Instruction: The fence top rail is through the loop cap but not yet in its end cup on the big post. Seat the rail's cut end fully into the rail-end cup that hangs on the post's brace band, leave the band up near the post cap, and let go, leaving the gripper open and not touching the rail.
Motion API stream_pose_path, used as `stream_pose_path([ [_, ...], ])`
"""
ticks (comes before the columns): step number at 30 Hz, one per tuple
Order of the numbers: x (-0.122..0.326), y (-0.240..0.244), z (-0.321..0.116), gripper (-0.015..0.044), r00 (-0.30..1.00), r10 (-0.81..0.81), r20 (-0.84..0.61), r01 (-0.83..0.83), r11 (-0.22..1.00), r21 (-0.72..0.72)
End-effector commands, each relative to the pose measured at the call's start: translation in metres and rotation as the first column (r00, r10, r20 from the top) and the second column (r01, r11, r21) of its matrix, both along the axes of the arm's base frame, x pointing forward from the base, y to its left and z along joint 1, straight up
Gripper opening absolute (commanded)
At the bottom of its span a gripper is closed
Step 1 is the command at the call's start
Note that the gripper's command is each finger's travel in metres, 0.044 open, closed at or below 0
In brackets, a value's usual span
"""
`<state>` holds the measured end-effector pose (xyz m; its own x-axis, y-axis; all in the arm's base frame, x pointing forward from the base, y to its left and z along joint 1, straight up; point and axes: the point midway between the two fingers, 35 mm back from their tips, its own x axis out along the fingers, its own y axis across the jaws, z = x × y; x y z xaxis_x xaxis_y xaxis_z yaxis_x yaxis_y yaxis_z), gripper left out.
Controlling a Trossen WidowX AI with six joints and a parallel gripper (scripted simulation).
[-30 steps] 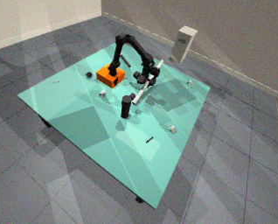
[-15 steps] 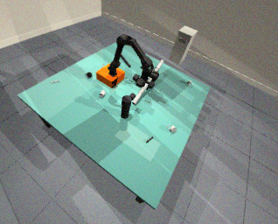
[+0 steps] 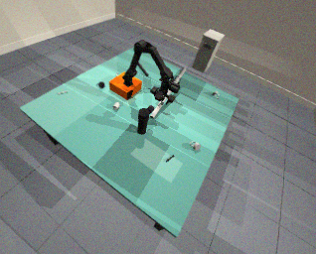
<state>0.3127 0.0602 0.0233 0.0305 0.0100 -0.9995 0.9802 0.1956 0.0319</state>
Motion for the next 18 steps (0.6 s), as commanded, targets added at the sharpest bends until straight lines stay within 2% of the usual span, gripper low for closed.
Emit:
stream_pose_path([
  [1, -0.002, -0.001, -0.008, 0.044, 1.0, -0.004, -0.006, 0.004, 1.0, -0.005],
  [18, -0.003, -0.001, -0.035, 0.044, 1.0, -0.004, -0.006, 0.004, 1.0, -0.005],
])
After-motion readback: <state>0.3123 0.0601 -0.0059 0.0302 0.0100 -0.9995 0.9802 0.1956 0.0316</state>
